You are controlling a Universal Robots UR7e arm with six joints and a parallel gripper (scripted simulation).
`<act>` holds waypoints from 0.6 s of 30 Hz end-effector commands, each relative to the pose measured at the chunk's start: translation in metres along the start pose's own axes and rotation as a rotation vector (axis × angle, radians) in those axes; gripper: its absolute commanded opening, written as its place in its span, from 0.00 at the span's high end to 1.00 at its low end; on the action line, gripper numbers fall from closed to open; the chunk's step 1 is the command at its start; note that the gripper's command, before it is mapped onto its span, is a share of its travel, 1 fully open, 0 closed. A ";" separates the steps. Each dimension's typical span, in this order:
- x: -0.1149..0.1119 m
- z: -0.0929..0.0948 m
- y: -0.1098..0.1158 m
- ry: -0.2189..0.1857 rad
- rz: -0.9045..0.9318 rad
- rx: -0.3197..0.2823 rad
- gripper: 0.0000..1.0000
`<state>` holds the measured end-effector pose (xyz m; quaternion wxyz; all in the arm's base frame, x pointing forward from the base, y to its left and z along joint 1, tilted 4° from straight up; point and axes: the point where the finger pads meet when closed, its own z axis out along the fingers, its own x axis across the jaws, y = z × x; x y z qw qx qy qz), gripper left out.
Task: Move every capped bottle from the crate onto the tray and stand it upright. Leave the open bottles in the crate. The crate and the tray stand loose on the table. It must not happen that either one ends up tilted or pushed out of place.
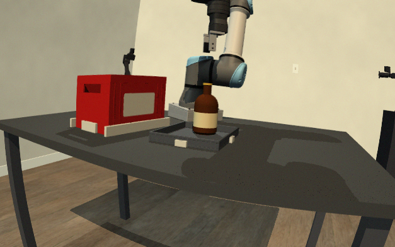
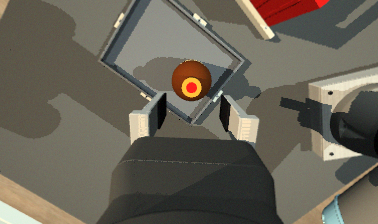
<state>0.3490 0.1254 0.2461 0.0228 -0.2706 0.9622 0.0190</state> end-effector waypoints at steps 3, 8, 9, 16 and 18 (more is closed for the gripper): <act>0.000 -0.001 0.000 -0.002 0.000 0.001 0.00; -0.001 -0.003 -0.001 -0.003 0.000 0.002 0.00; -0.001 -0.004 -0.001 -0.004 0.000 0.002 0.00; 0.000 -0.001 0.000 0.001 0.000 0.000 0.00; 0.000 -0.001 0.000 0.001 0.000 0.000 0.00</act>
